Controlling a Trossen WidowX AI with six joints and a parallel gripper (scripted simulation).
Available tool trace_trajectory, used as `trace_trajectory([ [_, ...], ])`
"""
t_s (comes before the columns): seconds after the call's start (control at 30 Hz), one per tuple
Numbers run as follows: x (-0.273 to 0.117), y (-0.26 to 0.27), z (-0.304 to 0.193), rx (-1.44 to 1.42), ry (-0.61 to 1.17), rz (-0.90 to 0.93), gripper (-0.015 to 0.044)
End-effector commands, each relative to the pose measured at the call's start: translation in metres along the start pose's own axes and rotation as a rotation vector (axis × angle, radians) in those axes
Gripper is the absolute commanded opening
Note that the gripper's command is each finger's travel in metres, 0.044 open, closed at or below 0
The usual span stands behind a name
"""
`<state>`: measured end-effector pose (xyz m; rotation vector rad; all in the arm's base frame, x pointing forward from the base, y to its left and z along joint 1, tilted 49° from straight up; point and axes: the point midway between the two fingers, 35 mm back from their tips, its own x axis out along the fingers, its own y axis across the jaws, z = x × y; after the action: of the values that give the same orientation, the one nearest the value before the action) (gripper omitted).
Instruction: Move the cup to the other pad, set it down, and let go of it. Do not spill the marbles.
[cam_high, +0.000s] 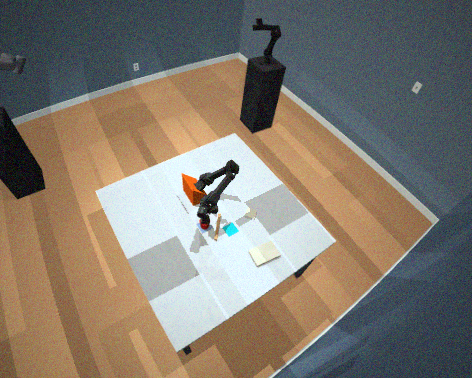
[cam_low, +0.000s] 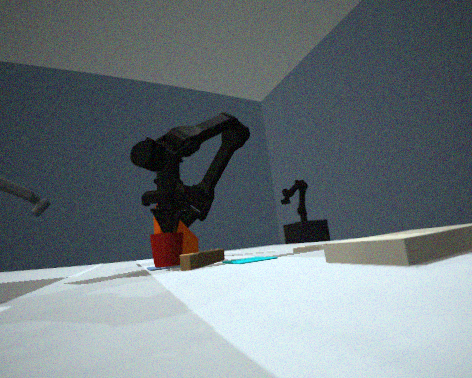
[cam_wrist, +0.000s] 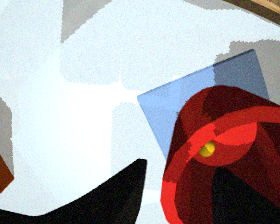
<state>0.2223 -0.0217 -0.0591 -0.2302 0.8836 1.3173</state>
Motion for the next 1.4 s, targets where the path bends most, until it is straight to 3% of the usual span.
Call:
trace_trajectory([
  [0.0, 0.007, 0.002, 0.000, 0.006, -0.004, 0.006, 0.0148],
  [0.53, 0.026, 0.004, 0.001, 0.006, -0.007, 0.008, 0.0148],
  [0.63, 0.024, 0.003, 0.001, 0.000, -0.004, 0.006, 0.0069],
  [0.97, 0.024, 0.003, 0.001, 0.000, -0.004, 0.006, 0.0002],
  [1.37, -0.002, 0.001, 0.000, 0.004, -0.002, 0.005, 0.0000],
])
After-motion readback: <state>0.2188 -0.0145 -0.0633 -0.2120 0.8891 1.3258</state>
